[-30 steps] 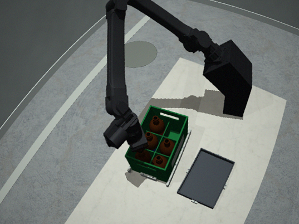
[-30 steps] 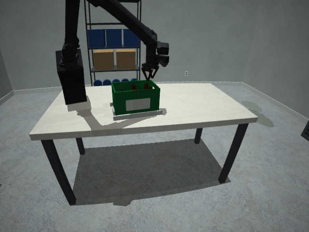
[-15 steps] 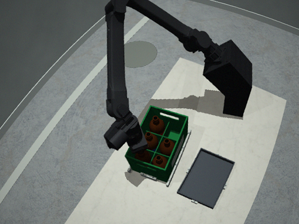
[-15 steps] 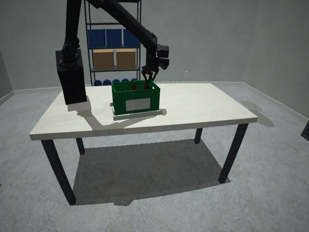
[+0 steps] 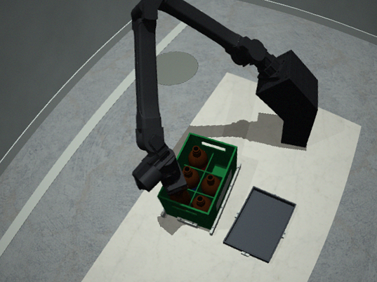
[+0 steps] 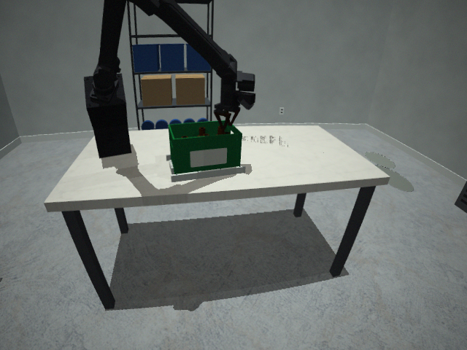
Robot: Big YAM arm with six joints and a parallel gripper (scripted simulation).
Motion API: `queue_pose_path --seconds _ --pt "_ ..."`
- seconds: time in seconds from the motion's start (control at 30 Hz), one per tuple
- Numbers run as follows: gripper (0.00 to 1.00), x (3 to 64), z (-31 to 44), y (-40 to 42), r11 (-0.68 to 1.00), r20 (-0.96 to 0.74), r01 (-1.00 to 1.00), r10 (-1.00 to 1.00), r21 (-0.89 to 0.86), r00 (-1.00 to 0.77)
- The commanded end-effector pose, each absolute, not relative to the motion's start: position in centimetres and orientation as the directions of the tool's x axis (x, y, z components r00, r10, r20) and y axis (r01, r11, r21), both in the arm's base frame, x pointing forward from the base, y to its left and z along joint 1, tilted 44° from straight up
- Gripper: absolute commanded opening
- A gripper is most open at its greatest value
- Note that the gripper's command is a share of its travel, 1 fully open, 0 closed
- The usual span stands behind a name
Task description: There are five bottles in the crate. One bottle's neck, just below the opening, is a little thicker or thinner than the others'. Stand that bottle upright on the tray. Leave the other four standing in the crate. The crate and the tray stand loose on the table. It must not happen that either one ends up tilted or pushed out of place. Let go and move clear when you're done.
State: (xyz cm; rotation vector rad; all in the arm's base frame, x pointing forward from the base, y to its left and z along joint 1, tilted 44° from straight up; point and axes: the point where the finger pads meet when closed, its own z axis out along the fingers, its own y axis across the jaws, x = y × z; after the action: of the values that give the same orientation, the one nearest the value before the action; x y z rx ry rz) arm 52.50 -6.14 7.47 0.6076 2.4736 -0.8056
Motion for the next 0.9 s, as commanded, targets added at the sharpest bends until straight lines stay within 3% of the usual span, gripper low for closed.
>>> queue_pose_path --seconds 0.0,0.87 --pt "0.61 53.0 7.9 -6.3 0.738 -0.559 0.530 0.251 -0.418 -0.790" --pt "0.61 53.2 7.3 -6.8 0.735 -0.556 0.531 0.253 -0.421 -0.792"
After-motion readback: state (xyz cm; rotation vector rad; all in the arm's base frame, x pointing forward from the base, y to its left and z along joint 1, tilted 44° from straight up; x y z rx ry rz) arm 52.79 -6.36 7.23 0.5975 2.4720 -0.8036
